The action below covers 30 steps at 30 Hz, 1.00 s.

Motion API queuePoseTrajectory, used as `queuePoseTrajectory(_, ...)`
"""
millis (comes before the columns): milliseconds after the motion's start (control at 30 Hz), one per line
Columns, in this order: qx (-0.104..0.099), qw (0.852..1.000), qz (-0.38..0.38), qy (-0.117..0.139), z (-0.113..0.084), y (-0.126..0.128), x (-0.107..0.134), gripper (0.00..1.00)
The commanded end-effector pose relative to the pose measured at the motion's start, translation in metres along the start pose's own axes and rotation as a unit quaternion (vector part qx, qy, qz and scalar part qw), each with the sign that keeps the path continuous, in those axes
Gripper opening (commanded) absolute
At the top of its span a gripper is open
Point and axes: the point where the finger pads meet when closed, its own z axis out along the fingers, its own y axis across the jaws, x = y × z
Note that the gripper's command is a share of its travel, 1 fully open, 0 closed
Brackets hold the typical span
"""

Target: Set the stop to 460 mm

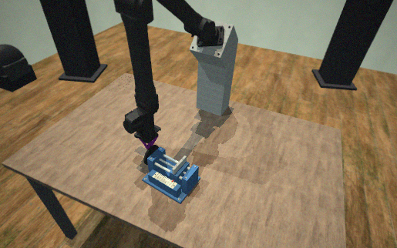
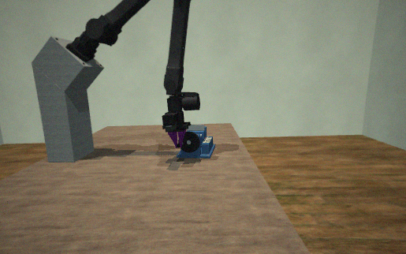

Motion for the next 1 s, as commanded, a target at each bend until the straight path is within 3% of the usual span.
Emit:
queuePoseTrajectory(0, 0.044, 0.999, 0.003, 0.003, 0.01, -0.041, 0.006, 0.06)
queuePoseTrajectory(100, 0.044, 0.999, 0.003, 0.003, 0.011, -0.04, 0.006, 0.06)
queuePoseTrajectory(133, 0.034, 0.999, 0.002, 0.003, 0.015, -0.027, 0.006, 0.06)
queuePoseTrajectory(433, 0.034, 0.999, 0.004, 0.003, 0.037, -0.002, 0.006, 0.06)
queuePoseTrajectory(867, 0.034, 0.999, 0.003, 0.002, 0.032, 0.007, 0.005, 0.06)
queuePoseTrajectory(967, 0.022, 1.0, 0.002, 0.001, 0.023, 0.023, 0.004, 0.06)
